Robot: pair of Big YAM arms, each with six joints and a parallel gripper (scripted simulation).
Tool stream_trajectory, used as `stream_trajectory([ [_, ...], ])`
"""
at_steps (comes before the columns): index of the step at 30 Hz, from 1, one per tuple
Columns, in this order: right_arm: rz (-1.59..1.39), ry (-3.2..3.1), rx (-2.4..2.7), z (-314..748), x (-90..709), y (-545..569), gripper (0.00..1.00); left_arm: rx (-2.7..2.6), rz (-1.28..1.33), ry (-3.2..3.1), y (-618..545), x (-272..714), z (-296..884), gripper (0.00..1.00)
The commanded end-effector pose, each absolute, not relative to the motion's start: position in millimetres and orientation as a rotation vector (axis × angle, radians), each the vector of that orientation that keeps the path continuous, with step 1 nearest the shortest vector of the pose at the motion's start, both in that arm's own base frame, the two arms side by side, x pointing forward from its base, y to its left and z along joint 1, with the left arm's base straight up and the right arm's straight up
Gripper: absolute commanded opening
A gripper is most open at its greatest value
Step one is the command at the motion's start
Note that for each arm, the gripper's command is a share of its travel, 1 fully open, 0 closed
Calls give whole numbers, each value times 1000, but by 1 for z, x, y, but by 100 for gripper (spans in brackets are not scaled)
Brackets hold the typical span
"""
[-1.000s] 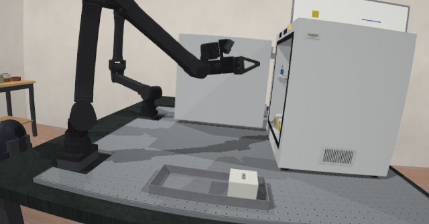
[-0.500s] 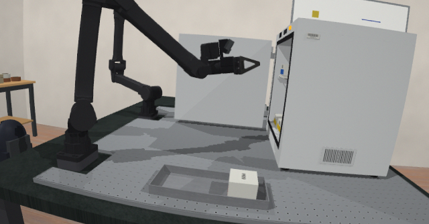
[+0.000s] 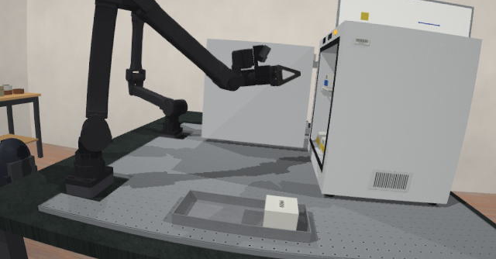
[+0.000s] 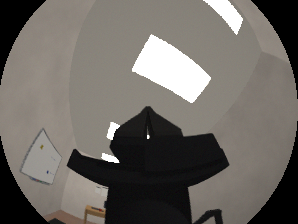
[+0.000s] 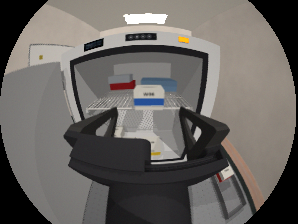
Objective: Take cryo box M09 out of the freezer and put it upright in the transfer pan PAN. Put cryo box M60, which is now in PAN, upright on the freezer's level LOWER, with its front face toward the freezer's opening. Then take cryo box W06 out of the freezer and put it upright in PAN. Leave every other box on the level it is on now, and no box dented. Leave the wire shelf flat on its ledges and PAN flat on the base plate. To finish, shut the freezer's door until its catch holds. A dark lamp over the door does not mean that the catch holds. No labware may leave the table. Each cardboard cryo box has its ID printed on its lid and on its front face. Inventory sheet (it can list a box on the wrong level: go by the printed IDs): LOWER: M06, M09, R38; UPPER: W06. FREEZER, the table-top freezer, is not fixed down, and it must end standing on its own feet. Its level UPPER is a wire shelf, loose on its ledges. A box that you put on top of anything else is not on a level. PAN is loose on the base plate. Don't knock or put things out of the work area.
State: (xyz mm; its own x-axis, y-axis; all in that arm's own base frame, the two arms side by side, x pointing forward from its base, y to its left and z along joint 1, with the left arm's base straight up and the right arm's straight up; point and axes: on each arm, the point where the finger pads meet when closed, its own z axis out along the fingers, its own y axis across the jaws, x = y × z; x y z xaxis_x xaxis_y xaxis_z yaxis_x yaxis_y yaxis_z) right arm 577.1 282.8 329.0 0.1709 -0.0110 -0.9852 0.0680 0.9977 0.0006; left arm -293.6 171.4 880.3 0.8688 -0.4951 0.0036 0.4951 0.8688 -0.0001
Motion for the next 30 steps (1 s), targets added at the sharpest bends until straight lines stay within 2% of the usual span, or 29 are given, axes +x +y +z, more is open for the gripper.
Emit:
stream_trajectory([
  [1,-60,1381,58,333,578,278,100,8,-529,29,163,-279,885,0],
  [10,-4,1463,98,373,578,289,100,8,-529,29,163,-279,885,0],
  [30,-12,1879,101,354,589,288,100,8,-529,29,163,-279,885,0],
])
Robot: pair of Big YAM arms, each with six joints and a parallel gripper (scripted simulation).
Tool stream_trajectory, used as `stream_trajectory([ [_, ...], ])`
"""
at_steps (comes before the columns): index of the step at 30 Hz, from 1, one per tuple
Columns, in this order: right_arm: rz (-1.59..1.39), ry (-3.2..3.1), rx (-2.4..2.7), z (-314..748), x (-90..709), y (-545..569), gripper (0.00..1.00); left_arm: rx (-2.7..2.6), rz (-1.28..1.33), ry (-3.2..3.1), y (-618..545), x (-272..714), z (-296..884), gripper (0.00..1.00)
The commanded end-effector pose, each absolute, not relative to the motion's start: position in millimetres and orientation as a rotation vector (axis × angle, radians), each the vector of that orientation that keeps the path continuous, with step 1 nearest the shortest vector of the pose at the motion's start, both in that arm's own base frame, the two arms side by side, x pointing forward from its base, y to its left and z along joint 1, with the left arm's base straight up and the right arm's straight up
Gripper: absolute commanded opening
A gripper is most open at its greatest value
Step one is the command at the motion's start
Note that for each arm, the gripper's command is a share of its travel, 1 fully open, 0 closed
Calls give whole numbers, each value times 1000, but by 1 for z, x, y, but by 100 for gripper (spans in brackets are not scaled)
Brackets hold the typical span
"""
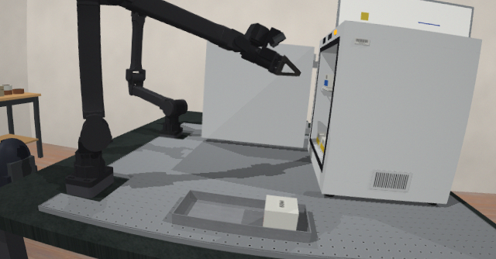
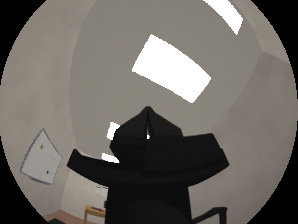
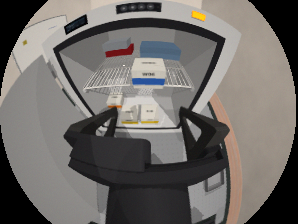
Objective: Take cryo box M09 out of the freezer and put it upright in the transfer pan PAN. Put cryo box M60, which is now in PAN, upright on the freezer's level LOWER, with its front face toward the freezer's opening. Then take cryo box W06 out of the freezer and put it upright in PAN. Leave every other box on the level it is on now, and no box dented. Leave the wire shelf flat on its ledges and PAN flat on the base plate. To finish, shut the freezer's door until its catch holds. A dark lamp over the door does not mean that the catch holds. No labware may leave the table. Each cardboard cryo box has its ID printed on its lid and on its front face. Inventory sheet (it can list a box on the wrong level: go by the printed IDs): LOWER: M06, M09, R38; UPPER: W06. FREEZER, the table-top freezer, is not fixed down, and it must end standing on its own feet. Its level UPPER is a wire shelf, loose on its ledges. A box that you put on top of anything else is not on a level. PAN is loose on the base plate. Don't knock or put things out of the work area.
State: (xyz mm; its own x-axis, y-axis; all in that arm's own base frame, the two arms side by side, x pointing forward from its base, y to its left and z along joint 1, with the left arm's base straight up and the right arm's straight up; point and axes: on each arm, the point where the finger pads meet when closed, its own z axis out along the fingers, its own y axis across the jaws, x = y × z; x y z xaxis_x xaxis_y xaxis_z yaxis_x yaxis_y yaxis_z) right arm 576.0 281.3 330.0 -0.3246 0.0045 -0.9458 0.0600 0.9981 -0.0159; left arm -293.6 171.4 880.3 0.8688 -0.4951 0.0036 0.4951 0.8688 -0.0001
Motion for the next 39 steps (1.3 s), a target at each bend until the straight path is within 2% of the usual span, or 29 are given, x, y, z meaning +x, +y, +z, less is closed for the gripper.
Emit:
stream_trajectory([
  [1,-11,1879,99,354,589,289,100,8,-529,29,163,-279,885,0],
  [39,-26,1896,87,343,586,287,100,8,-529,29,163,-279,885,0],
])
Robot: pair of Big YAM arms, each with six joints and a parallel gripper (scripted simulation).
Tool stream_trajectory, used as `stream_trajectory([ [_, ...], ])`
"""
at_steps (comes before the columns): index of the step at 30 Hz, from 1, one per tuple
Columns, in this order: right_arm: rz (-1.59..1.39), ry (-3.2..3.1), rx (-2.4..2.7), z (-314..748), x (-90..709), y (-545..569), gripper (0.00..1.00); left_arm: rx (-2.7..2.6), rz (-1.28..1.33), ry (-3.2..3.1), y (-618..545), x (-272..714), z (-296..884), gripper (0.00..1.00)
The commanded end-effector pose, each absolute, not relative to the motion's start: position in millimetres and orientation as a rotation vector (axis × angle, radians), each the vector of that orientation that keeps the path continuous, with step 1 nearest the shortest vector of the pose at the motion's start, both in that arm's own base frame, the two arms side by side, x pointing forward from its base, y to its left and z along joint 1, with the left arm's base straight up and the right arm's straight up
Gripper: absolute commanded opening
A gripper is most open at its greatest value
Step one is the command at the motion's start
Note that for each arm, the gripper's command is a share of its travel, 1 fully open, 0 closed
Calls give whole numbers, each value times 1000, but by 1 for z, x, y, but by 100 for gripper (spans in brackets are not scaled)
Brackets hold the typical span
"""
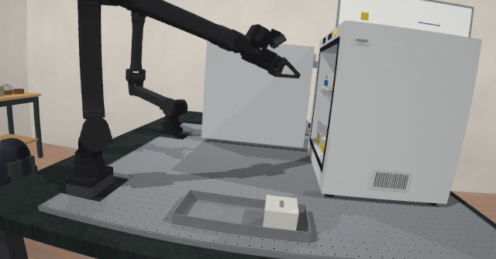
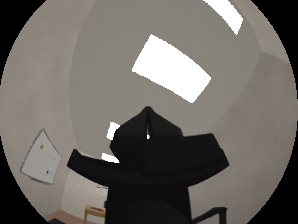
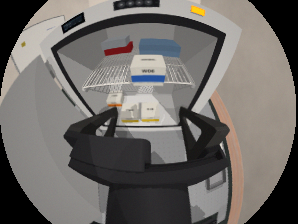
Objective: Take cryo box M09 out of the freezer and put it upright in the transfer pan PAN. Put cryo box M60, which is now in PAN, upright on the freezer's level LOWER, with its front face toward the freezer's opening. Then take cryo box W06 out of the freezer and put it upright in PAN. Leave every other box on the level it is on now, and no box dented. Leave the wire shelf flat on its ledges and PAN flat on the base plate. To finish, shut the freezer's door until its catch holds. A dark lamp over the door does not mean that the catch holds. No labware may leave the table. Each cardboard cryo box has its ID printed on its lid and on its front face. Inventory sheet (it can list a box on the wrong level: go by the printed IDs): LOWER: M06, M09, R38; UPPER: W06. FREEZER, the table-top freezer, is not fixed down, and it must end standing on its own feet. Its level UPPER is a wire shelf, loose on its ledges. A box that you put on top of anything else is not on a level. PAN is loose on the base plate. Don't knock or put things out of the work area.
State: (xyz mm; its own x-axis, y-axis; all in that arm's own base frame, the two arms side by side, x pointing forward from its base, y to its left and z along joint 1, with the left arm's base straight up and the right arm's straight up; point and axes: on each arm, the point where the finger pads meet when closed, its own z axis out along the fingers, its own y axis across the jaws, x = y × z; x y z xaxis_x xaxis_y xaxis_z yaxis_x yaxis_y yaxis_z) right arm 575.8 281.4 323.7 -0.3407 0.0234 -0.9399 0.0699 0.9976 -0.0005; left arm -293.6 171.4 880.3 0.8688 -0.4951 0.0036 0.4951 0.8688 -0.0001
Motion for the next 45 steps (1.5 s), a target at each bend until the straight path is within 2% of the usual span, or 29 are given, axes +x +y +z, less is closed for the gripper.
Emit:
stream_trajectory([
  [1,-26,1896,87,343,586,287,100,8,-529,29,163,-279,885,0],
  [45,-31,1878,89,354,635,278,100,8,-529,29,163,-279,885,0],
])
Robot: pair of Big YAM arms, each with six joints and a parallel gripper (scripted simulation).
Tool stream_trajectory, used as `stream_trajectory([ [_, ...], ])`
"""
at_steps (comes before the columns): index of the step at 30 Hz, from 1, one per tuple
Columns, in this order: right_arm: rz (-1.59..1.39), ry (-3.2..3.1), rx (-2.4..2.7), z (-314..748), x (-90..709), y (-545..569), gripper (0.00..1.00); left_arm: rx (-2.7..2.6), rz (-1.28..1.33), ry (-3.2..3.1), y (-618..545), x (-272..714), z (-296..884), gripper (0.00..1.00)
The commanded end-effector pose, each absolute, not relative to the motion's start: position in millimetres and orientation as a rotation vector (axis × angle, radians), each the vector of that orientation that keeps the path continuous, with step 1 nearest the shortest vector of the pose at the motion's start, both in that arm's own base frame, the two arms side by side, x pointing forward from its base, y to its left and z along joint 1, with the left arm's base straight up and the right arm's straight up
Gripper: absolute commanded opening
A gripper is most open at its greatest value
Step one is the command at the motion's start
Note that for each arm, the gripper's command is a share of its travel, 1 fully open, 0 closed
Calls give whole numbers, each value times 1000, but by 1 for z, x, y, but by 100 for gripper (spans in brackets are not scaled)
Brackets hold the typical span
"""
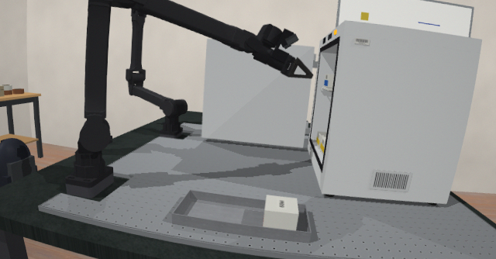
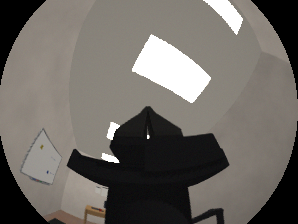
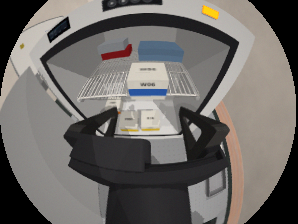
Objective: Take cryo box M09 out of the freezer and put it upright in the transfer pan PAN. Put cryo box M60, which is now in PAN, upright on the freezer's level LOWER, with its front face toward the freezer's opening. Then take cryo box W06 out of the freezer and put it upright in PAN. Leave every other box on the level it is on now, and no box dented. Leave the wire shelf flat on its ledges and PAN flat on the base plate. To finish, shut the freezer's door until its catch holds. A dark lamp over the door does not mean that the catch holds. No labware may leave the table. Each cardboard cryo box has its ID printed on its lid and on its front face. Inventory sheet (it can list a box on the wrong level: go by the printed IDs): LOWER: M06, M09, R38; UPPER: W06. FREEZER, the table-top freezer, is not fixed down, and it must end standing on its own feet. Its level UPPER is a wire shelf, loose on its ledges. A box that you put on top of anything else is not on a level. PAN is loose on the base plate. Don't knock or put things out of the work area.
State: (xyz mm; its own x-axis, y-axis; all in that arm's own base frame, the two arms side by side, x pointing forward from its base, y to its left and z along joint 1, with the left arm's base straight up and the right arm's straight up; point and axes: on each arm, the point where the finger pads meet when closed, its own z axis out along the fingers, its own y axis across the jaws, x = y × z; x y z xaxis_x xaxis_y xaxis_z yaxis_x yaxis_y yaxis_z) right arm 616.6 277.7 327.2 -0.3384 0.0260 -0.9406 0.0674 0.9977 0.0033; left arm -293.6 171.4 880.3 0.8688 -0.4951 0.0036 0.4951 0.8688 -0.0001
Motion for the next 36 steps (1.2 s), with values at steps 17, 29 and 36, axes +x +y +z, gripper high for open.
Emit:
stream_trajectory([
  [17,-28,1878,93,356,637,280,100,8,-529,29,163,-279,885,0],
  [29,-26,1869,91,355,644,280,100,8,-529,29,163,-279,885,0],
  [36,-32,1878,88,354,647,279,100,8,-529,29,163,-279,885,0],
])
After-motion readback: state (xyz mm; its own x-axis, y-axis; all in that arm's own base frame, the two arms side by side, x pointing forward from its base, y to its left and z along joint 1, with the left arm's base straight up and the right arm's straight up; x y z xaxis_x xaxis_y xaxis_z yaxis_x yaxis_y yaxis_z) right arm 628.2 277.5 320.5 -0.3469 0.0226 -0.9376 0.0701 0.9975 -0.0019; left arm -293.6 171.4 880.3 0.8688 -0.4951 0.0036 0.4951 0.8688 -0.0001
